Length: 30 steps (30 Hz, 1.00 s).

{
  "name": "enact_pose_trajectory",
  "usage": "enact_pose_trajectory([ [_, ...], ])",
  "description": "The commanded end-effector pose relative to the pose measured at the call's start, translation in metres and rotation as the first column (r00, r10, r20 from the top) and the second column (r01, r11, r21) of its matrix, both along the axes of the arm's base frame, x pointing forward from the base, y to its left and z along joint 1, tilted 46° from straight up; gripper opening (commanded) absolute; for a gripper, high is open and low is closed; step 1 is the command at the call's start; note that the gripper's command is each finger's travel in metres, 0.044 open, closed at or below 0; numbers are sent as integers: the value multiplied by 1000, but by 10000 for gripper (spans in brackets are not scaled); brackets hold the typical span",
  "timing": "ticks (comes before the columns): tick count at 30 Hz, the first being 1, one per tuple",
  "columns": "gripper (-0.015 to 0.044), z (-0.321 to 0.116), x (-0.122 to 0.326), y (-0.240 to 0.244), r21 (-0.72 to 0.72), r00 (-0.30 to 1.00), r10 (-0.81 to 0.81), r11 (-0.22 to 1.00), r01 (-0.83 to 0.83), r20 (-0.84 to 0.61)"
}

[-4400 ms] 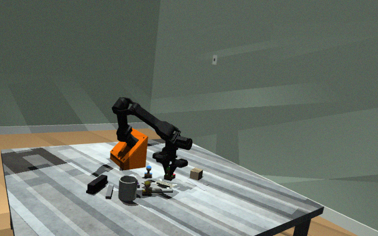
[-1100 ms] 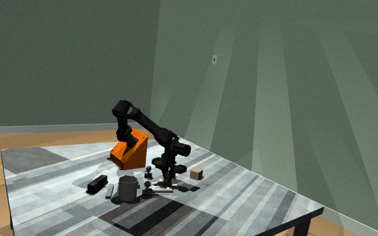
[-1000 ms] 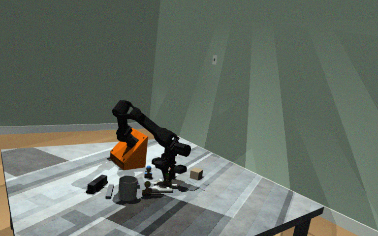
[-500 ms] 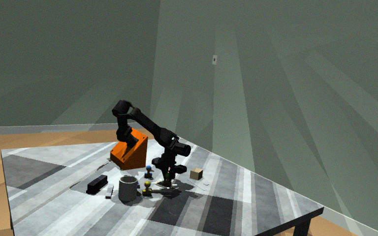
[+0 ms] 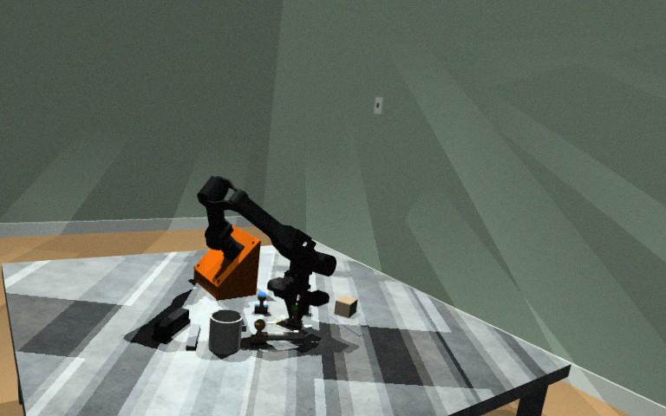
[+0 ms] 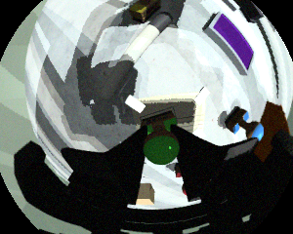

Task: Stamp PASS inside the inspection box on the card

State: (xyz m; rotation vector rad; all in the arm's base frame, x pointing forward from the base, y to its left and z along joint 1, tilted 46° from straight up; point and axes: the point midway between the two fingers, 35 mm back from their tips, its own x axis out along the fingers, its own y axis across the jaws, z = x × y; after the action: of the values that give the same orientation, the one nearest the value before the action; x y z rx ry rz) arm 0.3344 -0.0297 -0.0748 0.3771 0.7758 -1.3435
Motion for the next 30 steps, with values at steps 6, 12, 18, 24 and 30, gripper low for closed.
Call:
enact_pose_trajectory([
  [6, 0, -1, 0, -3, -6, 1000, -3, 1000, 3, 0],
  [12, 0, -1, 0, -3, -6, 1000, -3, 1000, 3, 0],
  [18, 0, 1, 0, -1, -6, 1000, -3, 1000, 3, 0],
  [24, 0, 3, 0, 1, -6, 1000, -3, 1000, 3, 0],
  [30, 0, 5, 0, 3, -6, 1000, -3, 1000, 3, 0],
])
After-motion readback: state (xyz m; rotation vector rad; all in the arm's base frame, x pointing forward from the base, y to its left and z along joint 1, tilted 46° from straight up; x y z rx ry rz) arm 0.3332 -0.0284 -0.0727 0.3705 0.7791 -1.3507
